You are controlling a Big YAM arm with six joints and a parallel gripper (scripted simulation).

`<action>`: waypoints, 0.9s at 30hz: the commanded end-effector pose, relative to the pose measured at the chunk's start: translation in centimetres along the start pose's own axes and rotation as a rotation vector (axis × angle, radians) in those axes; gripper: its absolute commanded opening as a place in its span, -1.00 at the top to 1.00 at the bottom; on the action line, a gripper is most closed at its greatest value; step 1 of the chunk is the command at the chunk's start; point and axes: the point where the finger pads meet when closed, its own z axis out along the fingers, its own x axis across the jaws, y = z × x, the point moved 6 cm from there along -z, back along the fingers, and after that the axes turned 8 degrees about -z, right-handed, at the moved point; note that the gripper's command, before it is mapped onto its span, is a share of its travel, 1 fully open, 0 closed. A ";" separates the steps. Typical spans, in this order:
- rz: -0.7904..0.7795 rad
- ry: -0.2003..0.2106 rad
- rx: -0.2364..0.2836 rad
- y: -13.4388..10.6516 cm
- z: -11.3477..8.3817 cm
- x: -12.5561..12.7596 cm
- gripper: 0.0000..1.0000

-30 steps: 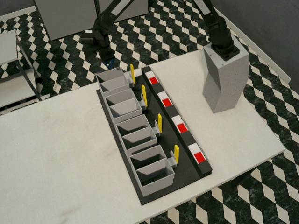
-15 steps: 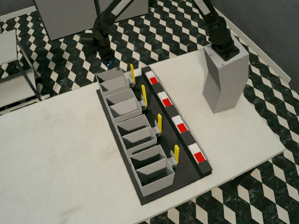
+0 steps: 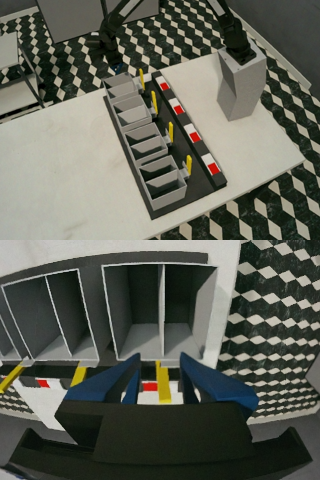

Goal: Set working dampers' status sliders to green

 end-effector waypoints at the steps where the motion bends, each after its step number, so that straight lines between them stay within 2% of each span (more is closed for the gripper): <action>1: 0.007 -0.014 -0.019 0.7 -0.6 -0.7 0.28; 27: 0.007 -0.014 -0.019 0.7 -0.6 -0.7 0.28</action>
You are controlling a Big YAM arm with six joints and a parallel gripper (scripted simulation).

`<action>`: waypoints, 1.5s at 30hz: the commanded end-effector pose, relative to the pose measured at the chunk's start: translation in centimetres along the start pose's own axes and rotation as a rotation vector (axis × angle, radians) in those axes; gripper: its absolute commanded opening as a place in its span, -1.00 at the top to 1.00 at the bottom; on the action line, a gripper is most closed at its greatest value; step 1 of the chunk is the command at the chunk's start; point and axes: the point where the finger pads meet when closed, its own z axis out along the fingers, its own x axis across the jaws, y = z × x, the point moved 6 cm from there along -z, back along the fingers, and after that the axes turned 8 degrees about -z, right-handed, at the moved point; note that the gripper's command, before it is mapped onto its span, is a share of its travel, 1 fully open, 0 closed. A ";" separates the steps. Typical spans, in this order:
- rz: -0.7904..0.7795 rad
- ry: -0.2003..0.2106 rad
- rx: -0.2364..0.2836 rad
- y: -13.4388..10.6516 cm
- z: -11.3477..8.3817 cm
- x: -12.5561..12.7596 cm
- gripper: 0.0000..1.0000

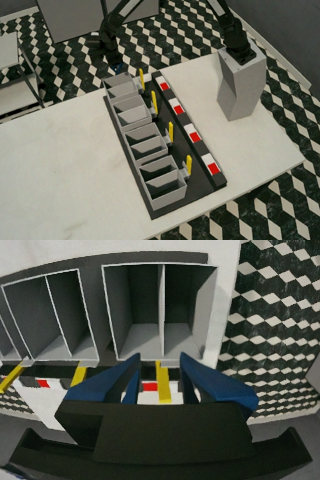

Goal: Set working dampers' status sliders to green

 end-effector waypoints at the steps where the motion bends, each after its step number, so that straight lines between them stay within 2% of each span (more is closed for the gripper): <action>1: 0.007 -0.014 -0.019 0.7 -0.6 -0.7 0.28; 10: 0.007 -0.014 -0.019 0.7 -0.6 -0.7 0.28; 11: 0.009 -0.009 -0.013 -0.1 -0.4 -0.5 0.28; 12: -0.002 -0.023 -0.034 -0.4 -1.4 -0.9 0.28; 14: -0.002 -0.009 -0.034 -3.4 -0.9 -0.7 0.28; 22: -0.004 0.032 -0.035 -12.4 0.9 -0.3 0.28; 26: -0.004 0.033 -0.035 -12.6 0.9 -0.2 0.28; 27: -0.036 0.016 -0.062 -10.3 0.4 -0.5 0.28; 32: -0.036 0.015 -0.061 -10.3 0.4 -0.5 0.28; 34: -0.008 0.017 -0.047 -11.6 0.4 -1.1 0.28; 36: 0.003 0.036 -0.028 -12.5 1.2 -0.4 0.28; 41: -0.017 0.047 -0.026 -11.8 1.6 0.4 0.28; 45: -0.007 0.045 -0.024 -12.2 1.7 0.0 0.28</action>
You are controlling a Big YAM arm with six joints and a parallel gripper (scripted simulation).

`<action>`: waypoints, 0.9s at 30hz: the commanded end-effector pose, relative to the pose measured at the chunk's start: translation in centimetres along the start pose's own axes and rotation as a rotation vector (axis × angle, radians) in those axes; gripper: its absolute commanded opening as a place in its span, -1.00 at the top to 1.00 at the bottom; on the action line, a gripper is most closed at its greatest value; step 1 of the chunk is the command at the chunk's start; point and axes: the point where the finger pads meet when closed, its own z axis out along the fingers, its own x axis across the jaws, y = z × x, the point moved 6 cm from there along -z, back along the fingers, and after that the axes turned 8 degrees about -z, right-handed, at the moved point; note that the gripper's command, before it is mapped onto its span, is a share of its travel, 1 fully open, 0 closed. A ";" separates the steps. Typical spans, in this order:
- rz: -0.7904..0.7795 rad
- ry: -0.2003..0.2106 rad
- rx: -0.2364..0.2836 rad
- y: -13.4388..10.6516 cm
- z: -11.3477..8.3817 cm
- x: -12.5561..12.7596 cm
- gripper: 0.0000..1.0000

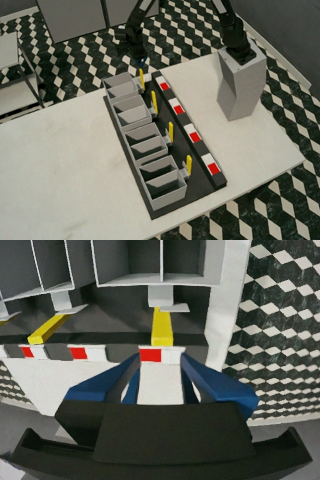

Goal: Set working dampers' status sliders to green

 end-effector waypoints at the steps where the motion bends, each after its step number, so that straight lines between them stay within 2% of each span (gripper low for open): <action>1: -0.010 -0.014 -0.016 0.5 -0.2 -0.5 0.28; 4: -0.009 -0.006 -0.008 0.4 0.6 -0.4 0.28; 16: -0.003 -0.015 -0.014 0.8 1.5 -0.8 0.28; 27: -0.008 -0.018 -0.019 1.3 3.7 -0.8 0.28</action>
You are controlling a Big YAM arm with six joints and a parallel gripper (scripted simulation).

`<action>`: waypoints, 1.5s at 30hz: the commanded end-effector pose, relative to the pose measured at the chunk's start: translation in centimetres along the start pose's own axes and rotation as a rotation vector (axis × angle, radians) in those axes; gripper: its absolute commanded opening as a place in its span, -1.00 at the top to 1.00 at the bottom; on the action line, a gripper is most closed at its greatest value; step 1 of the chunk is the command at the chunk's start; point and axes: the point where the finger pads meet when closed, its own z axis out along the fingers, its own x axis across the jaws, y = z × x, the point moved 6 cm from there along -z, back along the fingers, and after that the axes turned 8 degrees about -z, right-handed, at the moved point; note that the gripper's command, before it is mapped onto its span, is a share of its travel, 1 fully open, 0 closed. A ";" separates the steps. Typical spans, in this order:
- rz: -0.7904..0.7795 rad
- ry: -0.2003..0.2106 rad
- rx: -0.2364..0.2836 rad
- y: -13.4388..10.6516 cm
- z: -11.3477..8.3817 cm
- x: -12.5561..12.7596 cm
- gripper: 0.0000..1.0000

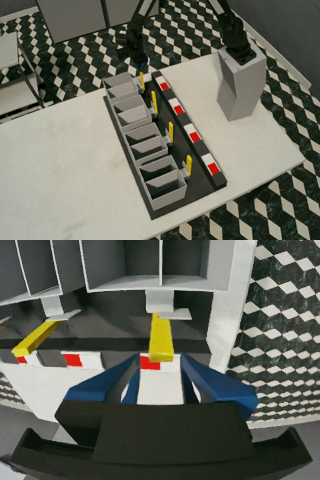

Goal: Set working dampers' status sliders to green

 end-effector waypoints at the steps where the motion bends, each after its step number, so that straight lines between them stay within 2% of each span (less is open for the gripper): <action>1: -0.007 -0.014 -0.013 1.3 1.2 -0.6 0.28; 5: -0.007 -0.014 -0.013 1.3 1.6 -0.6 0.28; 6: 0.007 -0.020 -0.012 0.6 1.6 -1.4 0.28; 20: -0.003 -0.014 -0.011 0.9 4.0 -0.8 0.28; 45: 0.000 -0.007 -0.004 0.5 4.5 -0.6 0.28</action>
